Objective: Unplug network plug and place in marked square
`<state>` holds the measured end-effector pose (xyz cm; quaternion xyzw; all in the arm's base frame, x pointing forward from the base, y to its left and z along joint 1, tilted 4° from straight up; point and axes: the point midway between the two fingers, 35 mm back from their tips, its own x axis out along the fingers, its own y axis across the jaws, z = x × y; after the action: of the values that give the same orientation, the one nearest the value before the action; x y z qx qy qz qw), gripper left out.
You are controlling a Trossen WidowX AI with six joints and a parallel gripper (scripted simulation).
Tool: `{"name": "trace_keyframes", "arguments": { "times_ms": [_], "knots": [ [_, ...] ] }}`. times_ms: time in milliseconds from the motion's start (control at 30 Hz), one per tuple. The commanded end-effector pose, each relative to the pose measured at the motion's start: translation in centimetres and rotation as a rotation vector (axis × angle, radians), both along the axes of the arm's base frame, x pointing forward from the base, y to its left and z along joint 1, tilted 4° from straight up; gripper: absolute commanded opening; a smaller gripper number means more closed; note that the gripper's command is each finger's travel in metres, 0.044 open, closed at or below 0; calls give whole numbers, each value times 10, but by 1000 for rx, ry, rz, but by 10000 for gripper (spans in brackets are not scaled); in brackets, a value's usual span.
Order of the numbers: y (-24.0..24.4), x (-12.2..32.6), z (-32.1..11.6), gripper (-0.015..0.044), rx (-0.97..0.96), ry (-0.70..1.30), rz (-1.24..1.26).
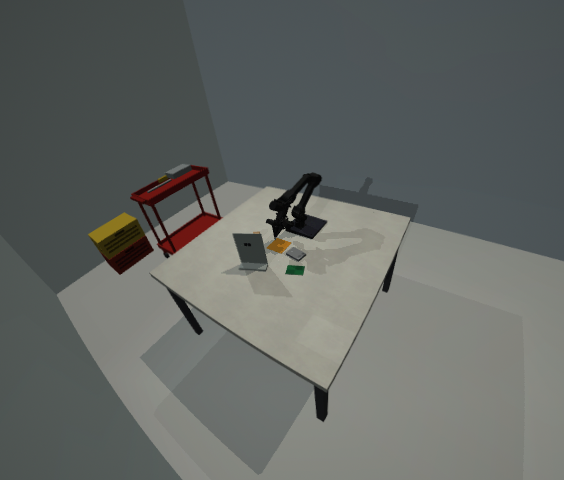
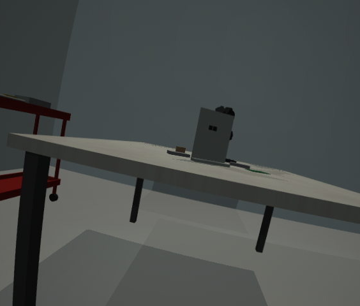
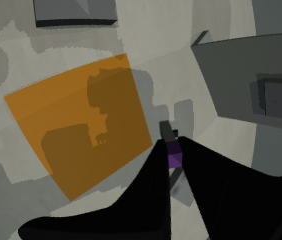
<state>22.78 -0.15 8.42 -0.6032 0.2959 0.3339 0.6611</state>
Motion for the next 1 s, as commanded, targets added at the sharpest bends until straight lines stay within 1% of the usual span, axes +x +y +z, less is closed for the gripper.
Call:
{"name": "trace_keyframes", "arguments": {
  "times_ms": [0,967],
  "knots": [
    [0,-11,0,0,-35,41,8],
    [2,-11,-37,0,-41,51,10]
  ]
}}
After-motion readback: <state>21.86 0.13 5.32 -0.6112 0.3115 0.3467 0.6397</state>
